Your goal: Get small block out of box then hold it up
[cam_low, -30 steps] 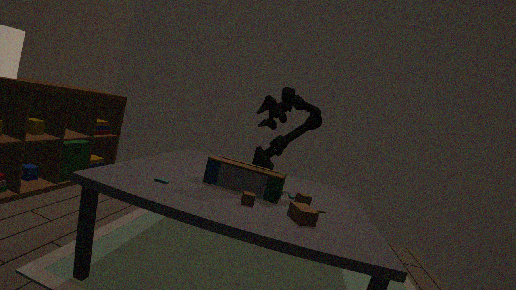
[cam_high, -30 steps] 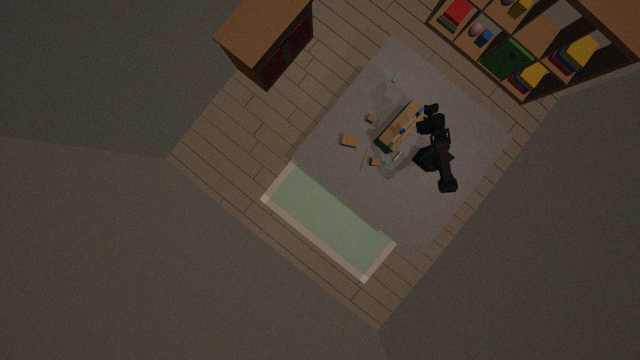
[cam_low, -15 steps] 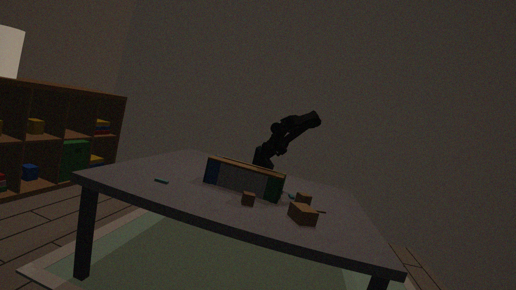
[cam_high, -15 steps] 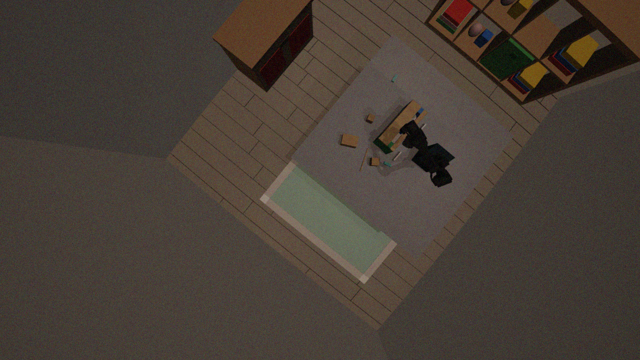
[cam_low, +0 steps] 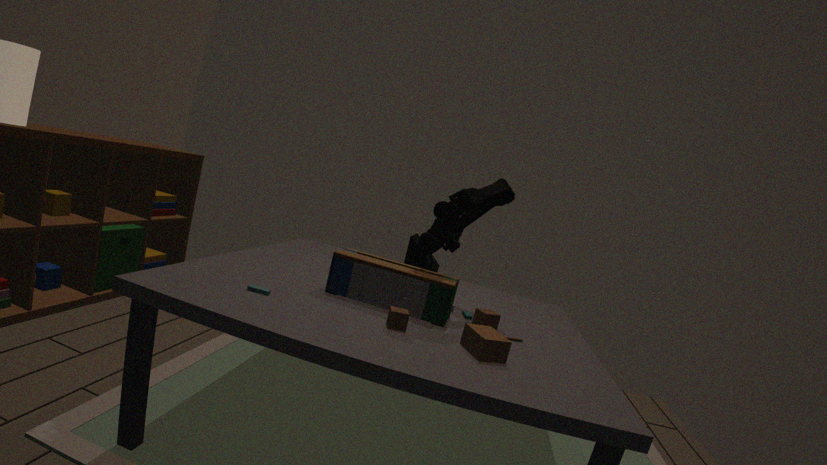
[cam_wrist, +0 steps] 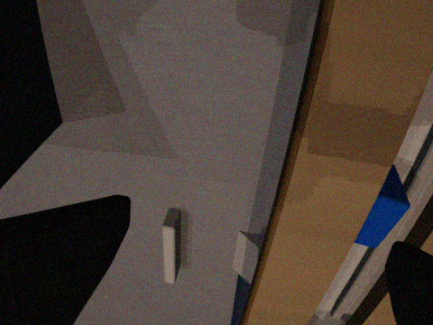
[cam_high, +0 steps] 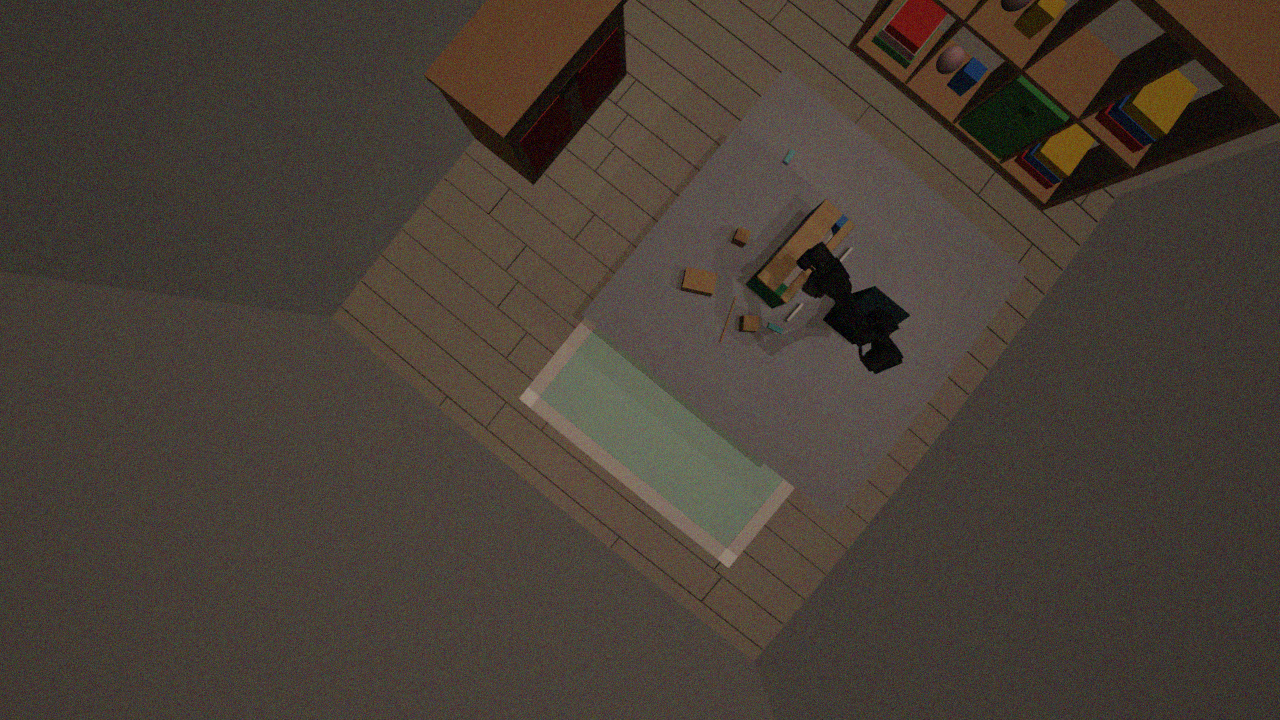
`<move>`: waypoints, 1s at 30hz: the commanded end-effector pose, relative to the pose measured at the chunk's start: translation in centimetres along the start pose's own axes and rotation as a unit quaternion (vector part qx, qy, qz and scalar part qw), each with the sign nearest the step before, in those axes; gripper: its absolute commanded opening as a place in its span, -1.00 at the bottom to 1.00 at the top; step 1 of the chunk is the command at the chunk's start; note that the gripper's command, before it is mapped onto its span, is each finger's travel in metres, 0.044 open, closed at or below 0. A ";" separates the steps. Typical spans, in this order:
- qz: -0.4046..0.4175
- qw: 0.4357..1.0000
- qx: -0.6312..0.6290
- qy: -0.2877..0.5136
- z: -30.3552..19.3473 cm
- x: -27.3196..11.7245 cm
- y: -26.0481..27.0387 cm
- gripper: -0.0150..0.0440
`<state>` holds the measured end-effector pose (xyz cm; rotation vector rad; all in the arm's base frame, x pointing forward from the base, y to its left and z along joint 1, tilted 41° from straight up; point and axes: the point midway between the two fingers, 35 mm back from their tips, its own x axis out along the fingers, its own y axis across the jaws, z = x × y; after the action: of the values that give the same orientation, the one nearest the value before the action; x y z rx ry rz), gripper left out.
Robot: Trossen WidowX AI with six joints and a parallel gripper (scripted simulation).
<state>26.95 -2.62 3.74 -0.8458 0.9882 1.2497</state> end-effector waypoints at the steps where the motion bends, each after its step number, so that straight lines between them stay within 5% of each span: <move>1: 0.005 1.000 0.002 -0.003 0.3 0.9 0.2 0.86; 30: 0.005 1.000 0.002 -0.004 2.1 5.2 -0.4 0.86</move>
<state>28.03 0.63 0.12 -0.8441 0.9856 1.2507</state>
